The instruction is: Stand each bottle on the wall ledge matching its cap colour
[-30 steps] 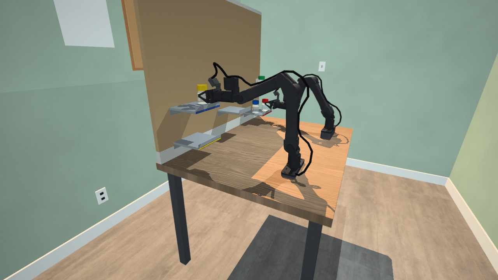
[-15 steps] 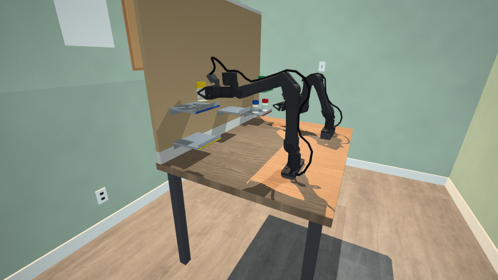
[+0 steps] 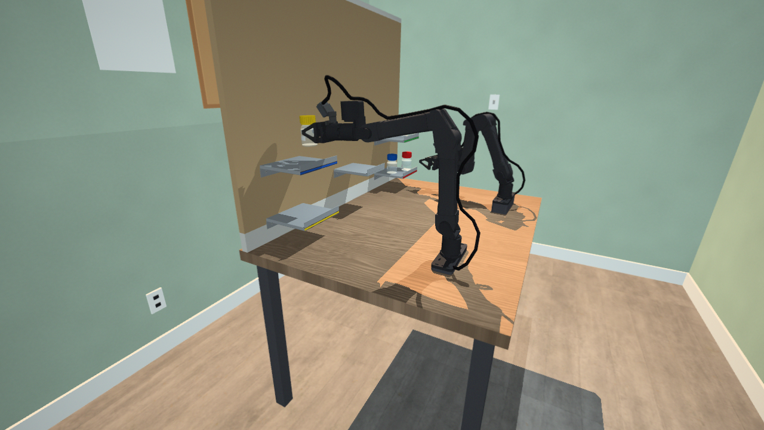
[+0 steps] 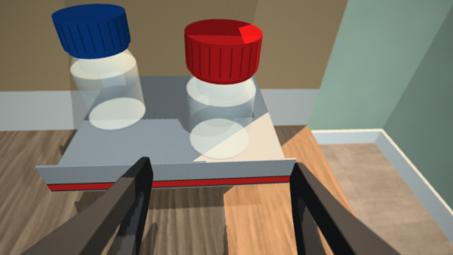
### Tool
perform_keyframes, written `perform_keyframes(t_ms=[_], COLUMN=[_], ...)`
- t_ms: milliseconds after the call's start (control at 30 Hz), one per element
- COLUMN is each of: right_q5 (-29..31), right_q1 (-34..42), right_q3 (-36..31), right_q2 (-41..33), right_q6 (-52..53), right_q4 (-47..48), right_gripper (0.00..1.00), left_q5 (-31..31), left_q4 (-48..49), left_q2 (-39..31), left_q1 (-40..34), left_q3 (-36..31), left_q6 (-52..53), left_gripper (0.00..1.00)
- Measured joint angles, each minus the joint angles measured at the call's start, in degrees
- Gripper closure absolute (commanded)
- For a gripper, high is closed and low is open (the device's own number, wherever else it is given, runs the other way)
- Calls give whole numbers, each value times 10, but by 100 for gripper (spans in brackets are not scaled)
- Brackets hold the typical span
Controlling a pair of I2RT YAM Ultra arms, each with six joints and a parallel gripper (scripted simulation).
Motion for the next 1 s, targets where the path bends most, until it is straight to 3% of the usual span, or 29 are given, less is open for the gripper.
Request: perform_keyframes(t_ms=[400,1000], right_q5=[0,0], right_q1=[0,0], right_q3=[0,0], right_q2=[0,0], right_q6=[0,0], right_q4=[0,0], right_gripper=[28,28], left_q5=[-1,5], left_q4=[3,-4], left_q2=[-40,-195], left_q1=[0,0], left_q3=[-5,-139], left_q6=[0,0], left_gripper=[48,48])
